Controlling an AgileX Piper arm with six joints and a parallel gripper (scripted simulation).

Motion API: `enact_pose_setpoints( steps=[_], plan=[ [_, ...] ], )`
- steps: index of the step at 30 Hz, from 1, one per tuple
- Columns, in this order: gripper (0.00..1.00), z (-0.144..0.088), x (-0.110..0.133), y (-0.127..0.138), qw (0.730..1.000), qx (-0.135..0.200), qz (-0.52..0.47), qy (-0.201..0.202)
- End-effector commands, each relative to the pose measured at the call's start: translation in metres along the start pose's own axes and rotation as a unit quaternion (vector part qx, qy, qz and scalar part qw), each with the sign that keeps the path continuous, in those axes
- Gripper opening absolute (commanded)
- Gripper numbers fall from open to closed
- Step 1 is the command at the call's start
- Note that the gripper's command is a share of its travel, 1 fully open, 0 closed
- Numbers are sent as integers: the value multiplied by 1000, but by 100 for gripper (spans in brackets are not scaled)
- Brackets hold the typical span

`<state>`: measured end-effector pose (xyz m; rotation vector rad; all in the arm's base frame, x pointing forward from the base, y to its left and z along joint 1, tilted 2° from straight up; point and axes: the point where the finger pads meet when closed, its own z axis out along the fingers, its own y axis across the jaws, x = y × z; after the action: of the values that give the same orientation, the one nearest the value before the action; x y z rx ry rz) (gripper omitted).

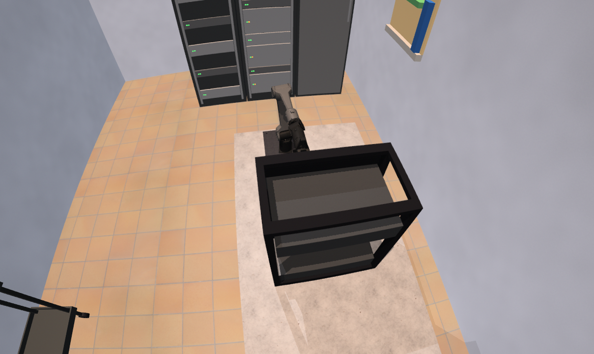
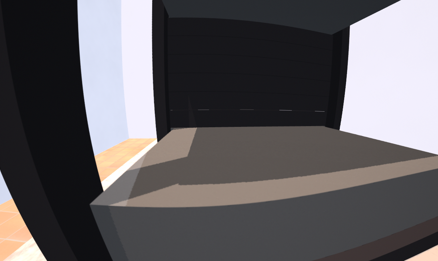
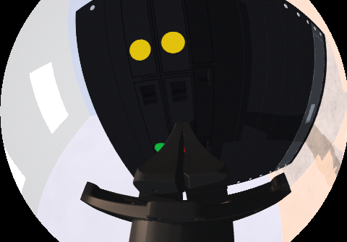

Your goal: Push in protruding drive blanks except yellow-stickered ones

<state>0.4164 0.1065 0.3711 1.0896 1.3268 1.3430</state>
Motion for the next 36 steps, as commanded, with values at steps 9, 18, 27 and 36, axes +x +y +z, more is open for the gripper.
enact_pose_setpoints(
  steps=[9,18,27,36],
  plan=[
    [0,0,-1,2,1000,-2,0,0],
    [0,6,0,2,1000,-2,0,0],
    [0,10,0,2,1000,-2,0,0],
    [0,18,0,1,1000,-2,0,0]
  ],
)
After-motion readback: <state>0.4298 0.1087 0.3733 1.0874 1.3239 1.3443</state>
